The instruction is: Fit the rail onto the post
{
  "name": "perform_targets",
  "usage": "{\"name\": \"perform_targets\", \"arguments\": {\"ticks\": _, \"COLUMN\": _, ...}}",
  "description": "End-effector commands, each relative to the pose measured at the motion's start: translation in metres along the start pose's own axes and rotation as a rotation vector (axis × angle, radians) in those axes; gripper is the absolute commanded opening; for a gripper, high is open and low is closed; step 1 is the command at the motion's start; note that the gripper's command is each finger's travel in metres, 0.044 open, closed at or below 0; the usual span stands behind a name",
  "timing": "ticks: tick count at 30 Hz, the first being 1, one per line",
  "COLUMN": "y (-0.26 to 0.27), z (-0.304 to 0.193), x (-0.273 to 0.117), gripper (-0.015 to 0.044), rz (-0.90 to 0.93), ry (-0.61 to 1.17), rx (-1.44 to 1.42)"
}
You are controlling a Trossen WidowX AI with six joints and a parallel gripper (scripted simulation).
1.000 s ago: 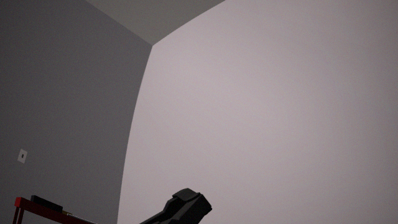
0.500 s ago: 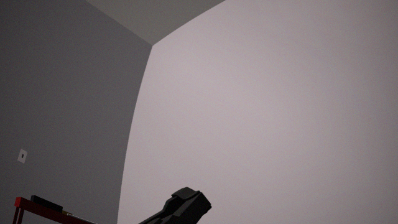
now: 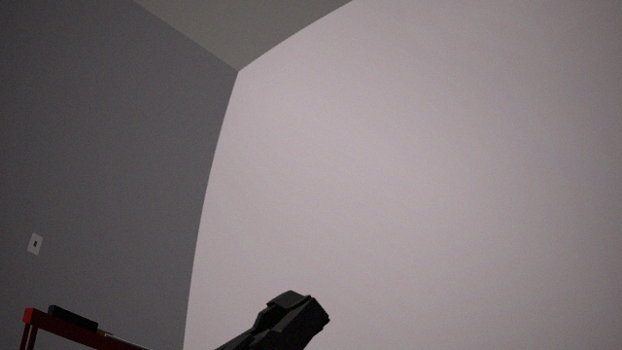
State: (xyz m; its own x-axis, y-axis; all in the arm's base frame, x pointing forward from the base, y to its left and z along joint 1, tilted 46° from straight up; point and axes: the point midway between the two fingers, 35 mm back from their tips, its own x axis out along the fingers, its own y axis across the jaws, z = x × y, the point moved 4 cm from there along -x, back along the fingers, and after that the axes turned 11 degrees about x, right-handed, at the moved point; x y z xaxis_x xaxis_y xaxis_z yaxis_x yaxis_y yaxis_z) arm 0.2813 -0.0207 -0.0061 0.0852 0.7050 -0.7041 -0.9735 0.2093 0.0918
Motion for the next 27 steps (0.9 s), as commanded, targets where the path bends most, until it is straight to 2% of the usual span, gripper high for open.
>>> {"name": "perform_targets", "arguments": {"ticks": 1, "y": -0.001, "z": 0.0, "x": -0.005, "gripper": 0.0, "rz": -0.011, "ry": -0.01, "rx": 0.002}}
{"name": "perform_targets", "arguments": {"ticks": 27, "y": -0.001, "z": -0.001, "x": -0.018, "gripper": 0.0, "rz": -0.011, "ry": -0.009, "rx": 0.002}}
